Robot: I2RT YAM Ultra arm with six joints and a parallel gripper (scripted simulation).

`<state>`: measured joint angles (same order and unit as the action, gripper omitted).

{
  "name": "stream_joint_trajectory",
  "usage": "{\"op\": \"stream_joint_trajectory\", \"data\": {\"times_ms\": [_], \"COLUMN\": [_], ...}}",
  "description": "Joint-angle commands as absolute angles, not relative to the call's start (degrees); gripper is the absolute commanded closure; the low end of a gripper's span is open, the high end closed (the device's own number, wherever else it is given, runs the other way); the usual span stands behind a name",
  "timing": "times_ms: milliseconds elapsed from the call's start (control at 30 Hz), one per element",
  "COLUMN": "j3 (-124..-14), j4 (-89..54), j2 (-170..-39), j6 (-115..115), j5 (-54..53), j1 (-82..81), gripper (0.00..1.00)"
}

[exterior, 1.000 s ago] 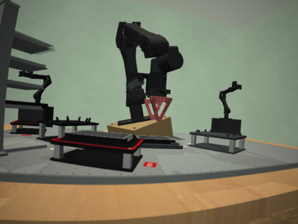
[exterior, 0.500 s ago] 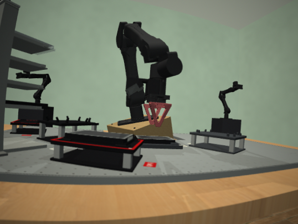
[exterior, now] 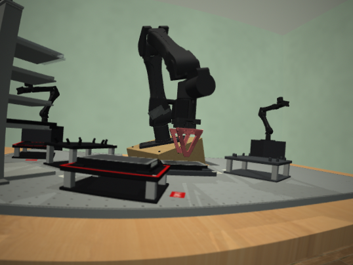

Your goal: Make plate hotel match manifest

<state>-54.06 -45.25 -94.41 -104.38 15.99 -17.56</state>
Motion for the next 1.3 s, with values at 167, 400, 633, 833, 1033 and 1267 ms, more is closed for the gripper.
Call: {"op": "stream_joint_trajectory", "data": {"times_ms": [167, 400, 633, 833, 1033, 1267], "j3": [-53.5, -52.4, -51.6, -51.0, -50.5, -50.5], "j4": [-43.0, -40.6, -38.6, -36.9, -35.8, -35.8], "j2": [-94.9, -96.0, -97.1, -98.0, -98.7, -98.7], "j6": [-103.7, -103.1, -102.7, -102.3, -102.0, -102.0], "j5": [16.0, 15.9, 15.9, 15.8, 15.8, 15.8], "j1": [-17.3, -16.7, -16.3, -15.9, -15.6, -15.6], "gripper": [0.0, 0.0, 0.0, 0.0, 0.0, 0.14]}}
